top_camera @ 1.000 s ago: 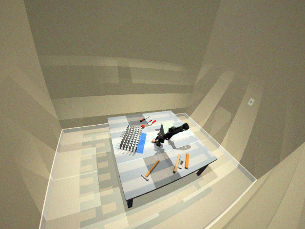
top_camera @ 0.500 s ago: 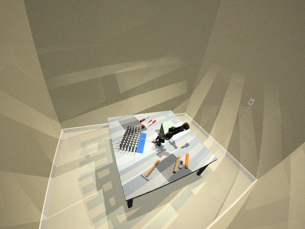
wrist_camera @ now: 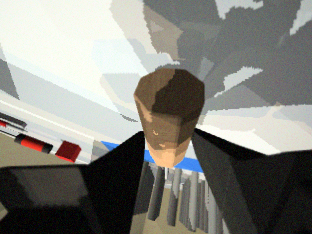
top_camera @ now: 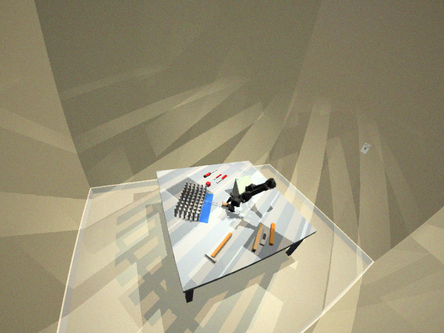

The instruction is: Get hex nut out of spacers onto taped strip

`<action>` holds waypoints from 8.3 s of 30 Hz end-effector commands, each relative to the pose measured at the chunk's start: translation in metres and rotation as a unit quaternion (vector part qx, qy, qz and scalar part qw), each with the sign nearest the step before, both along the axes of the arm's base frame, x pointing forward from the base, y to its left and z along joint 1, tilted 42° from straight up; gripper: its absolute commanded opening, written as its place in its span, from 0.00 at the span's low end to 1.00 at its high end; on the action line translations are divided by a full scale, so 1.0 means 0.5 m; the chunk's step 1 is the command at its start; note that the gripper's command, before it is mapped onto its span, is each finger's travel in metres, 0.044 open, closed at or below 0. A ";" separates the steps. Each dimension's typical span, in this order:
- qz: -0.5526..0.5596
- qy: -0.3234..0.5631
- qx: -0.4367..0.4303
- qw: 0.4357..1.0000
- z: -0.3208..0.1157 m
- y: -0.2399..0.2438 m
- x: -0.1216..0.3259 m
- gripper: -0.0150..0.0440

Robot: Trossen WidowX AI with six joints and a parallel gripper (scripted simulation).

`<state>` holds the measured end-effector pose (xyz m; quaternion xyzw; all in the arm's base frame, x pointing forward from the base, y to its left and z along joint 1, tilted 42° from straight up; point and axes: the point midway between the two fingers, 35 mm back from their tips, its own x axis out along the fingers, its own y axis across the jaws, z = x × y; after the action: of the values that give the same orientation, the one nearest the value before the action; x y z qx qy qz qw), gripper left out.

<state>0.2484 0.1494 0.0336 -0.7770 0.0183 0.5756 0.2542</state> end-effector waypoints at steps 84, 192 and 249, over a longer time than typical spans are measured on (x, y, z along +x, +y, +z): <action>-0.405 0.118 0.288 0.860 0.302 -0.096 0.015 0.25; -0.616 0.560 0.051 -0.552 0.482 0.053 -0.051 0.25; -0.561 0.497 -0.080 -0.657 0.449 0.112 -0.059 0.25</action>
<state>0.2173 0.2039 0.2632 -0.7855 -0.5987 0.1304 -0.0864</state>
